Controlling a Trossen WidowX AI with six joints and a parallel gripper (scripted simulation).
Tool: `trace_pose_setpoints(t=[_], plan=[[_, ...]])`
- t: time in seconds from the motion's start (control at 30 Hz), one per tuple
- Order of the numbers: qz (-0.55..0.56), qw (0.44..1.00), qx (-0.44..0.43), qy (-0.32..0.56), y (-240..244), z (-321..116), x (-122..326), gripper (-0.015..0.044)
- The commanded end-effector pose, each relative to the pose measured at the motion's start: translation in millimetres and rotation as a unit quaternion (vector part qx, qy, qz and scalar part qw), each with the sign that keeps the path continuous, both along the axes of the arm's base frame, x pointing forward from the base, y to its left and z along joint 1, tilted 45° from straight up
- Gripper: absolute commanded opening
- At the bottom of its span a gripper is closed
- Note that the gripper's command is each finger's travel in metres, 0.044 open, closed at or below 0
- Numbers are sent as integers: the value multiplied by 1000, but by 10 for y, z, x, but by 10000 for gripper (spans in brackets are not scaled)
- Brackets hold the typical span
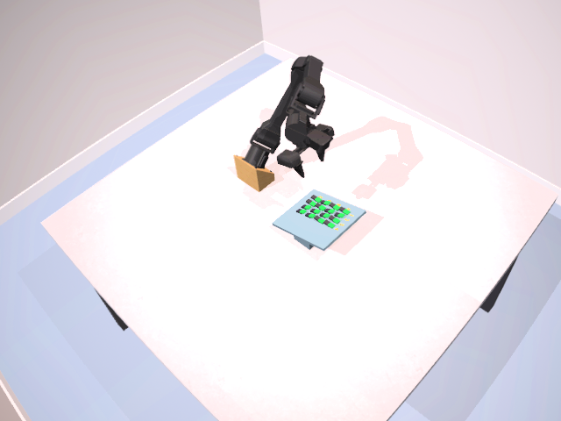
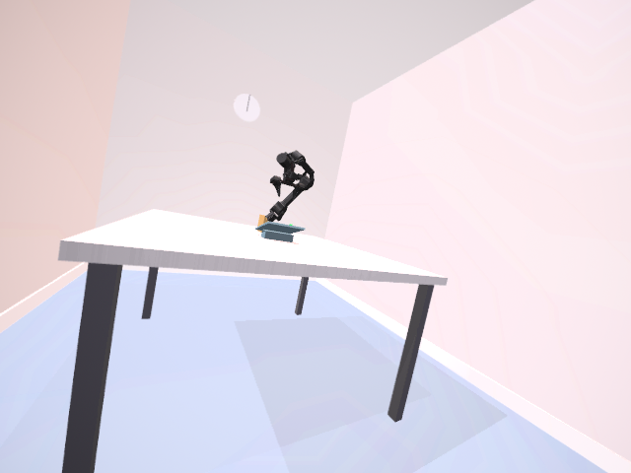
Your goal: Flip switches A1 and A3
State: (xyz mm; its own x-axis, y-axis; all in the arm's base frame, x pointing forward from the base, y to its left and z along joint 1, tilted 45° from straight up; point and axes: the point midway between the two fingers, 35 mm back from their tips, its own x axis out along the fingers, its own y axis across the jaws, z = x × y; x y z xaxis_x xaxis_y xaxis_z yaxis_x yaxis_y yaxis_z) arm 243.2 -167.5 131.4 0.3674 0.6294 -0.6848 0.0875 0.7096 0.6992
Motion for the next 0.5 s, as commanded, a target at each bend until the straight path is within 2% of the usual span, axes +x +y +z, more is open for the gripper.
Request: trace_pose_setpoints(t=[0.0,0.23,0.47], plan=[[0,1000,0,0,11,-9,20,374],[-7,1000,1,6,588,-273,742,190],[-7,1000,4,6,666,-292,808,6]])
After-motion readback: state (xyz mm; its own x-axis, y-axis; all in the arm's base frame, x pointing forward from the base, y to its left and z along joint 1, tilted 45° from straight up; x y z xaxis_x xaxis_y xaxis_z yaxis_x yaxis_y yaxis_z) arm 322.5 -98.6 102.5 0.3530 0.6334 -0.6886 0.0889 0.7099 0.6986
